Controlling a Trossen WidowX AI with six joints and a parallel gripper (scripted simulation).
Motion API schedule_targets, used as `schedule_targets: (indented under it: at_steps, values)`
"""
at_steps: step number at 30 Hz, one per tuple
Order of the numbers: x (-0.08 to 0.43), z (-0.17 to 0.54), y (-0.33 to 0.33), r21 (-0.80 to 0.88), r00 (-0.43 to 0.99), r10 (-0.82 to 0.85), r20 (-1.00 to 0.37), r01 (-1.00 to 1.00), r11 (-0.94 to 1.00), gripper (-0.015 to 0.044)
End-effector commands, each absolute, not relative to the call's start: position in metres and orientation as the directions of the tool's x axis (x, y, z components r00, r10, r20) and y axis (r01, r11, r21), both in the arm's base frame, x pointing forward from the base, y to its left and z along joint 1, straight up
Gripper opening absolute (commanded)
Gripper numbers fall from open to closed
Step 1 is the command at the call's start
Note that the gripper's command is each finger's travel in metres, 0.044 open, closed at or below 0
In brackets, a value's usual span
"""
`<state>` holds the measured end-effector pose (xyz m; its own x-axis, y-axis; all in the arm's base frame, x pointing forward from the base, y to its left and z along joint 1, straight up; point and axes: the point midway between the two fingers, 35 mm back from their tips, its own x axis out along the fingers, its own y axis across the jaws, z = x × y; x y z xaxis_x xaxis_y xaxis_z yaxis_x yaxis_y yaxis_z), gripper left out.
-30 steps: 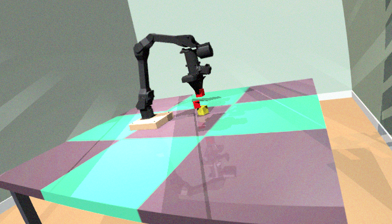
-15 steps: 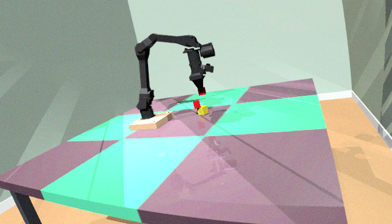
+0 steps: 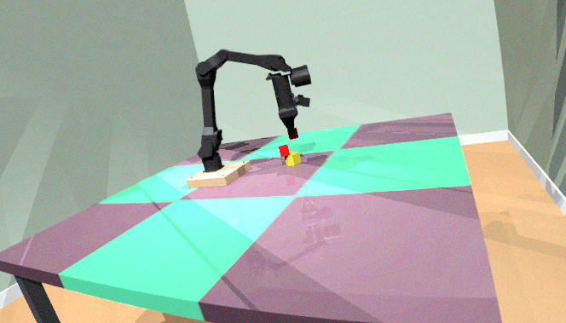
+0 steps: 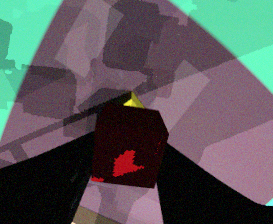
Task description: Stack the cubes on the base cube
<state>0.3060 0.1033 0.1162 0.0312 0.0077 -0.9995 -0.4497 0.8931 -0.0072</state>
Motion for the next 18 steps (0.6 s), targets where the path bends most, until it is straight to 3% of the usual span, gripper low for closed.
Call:
schedule_targets:
  at_steps: [1,18]
  values:
    - [0.3039,0.1042,0.1029,-0.015,0.032,0.000,-0.999,-0.473,0.881,0.0105]
    - [0.3033,0.0950,0.1028,-0.018,0.035,-0.002,-0.999,-0.481,0.876,0.0105]
